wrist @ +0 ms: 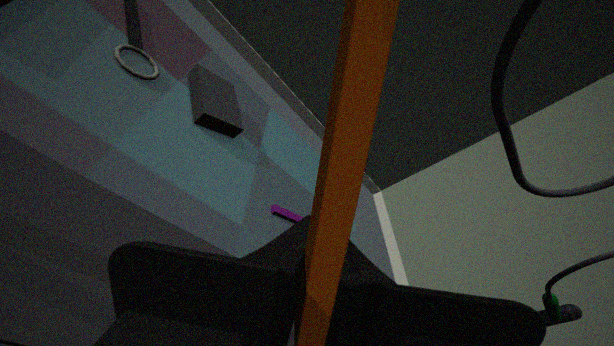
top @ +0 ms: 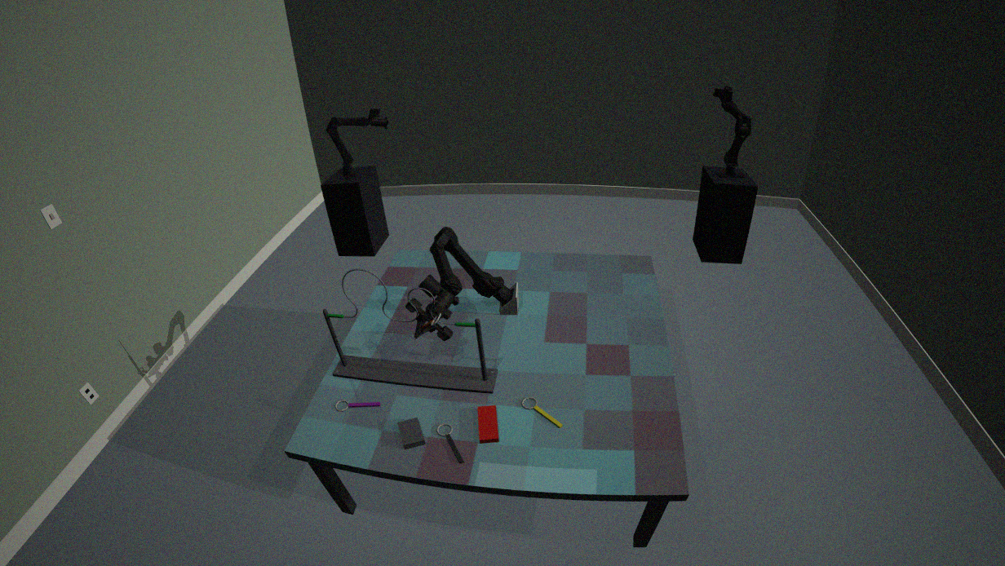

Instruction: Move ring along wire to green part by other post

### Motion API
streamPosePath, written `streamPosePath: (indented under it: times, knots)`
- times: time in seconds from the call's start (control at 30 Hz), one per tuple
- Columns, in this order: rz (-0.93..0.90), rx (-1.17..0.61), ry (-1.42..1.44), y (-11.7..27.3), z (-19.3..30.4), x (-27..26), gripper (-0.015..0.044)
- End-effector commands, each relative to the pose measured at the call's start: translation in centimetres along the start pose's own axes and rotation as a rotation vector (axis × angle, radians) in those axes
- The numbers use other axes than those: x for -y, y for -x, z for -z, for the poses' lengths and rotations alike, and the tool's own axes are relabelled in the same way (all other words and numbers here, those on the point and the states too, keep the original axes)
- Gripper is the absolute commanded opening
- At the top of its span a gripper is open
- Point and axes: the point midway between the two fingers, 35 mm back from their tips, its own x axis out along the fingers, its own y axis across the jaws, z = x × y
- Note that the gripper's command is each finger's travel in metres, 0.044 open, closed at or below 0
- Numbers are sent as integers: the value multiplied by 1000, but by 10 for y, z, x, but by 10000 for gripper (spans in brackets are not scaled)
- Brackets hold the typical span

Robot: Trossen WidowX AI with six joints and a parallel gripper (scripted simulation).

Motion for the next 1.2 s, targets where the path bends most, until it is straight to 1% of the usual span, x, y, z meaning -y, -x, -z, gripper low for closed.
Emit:
streamPosePath:
  times: [0.0,0.63,1.17]
  knots:
    - [-41,-14,-74,3,1,-16,-150]
    - [-214,-64,-453,20,-18,-81,-150]
    - [-291,-86,-622,33,-39,-111,-150]
